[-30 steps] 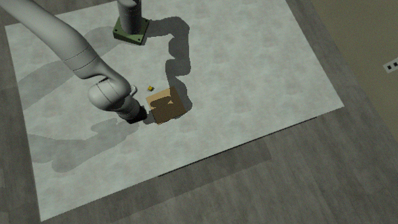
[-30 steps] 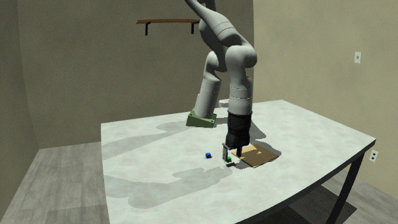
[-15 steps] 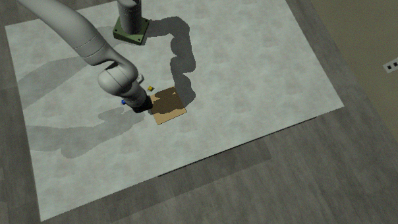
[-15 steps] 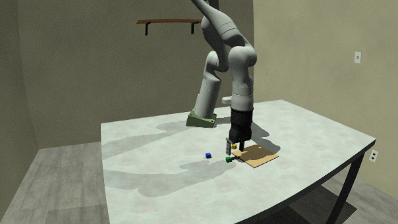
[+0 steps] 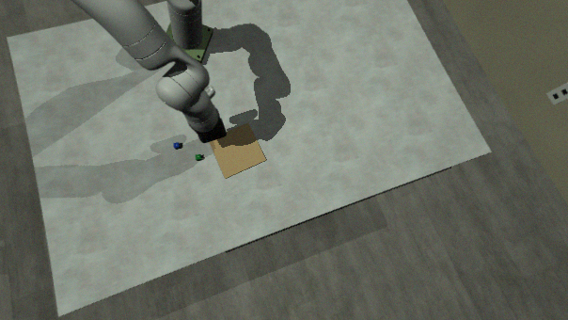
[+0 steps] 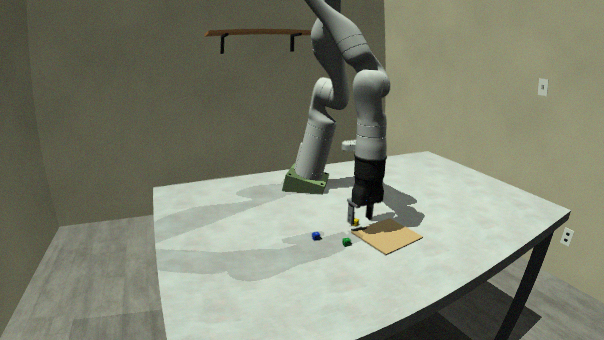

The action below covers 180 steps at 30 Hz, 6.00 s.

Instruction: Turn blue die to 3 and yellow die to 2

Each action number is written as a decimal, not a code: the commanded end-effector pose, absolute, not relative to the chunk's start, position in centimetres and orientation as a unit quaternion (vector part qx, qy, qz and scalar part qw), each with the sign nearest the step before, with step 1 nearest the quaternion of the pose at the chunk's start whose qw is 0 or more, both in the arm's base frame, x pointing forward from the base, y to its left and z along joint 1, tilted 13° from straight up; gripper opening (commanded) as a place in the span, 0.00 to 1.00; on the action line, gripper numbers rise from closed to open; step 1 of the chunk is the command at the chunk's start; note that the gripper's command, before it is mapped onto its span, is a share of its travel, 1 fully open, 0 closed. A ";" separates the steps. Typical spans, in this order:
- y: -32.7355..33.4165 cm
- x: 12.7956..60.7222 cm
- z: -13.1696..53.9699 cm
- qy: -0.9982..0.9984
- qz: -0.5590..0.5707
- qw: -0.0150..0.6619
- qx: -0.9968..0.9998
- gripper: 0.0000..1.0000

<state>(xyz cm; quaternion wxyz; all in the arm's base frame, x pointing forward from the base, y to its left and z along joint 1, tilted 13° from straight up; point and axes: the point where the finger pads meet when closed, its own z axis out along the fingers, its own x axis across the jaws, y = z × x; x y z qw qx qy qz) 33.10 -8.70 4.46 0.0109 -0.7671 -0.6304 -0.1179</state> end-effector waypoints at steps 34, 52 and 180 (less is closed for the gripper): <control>-8.5 32.9 4.6 -0.632 -0.117 0.008 -0.766 1.00; -8.6 32.8 5.4 -0.632 -0.117 0.008 -0.766 1.00; -21.4 30.0 7.0 -0.593 -0.116 0.014 -0.796 1.00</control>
